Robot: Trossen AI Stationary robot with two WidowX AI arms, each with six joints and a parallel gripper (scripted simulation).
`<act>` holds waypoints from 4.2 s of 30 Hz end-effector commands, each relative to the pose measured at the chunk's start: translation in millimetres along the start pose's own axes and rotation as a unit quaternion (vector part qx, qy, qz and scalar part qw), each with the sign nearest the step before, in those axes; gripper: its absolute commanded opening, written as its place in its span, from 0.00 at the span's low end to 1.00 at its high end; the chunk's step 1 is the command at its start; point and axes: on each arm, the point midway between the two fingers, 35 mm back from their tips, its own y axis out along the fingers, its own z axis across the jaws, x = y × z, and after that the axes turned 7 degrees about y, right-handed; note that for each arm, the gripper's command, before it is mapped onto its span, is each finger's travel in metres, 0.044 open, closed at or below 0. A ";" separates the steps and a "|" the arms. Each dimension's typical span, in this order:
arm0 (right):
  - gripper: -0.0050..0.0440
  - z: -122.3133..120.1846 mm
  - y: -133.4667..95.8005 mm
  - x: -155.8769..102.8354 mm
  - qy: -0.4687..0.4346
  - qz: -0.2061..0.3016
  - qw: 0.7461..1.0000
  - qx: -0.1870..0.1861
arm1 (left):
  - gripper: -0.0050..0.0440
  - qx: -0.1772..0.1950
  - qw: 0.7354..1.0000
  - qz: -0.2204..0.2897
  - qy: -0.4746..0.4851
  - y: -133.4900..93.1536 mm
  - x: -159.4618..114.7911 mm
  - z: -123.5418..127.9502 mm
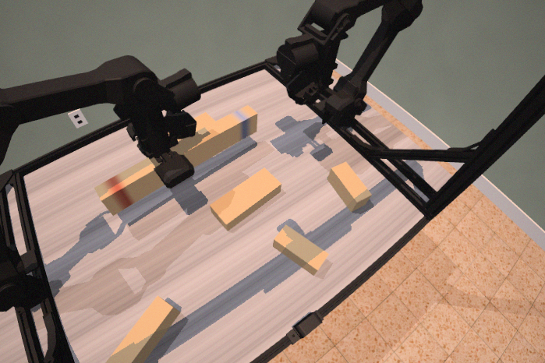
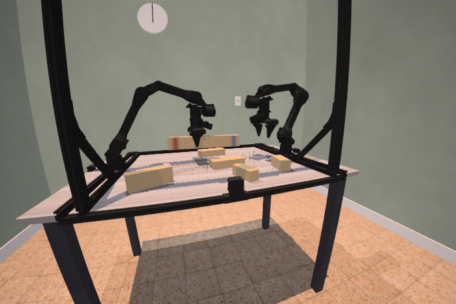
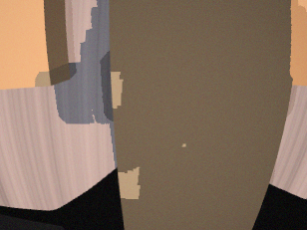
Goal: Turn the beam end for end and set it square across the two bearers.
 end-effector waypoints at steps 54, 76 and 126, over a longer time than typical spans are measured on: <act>1.00 0.0 -0.1 -0.3 -0.002 0.001 1.000 0.000 | 0.10 0.001 1.000 -0.011 -0.006 56.0 16.8 -2.0; 1.00 0.0 -0.1 -0.3 -0.002 0.001 1.000 0.000 | 0.59 0.001 1.000 -0.011 -0.006 72.0 18.3 -2.3; 1.00 0.0 -0.1 -0.3 -0.002 0.001 1.000 0.000 | 1.00 0.001 1.000 -0.011 -0.006 3.5 7.5 -3.2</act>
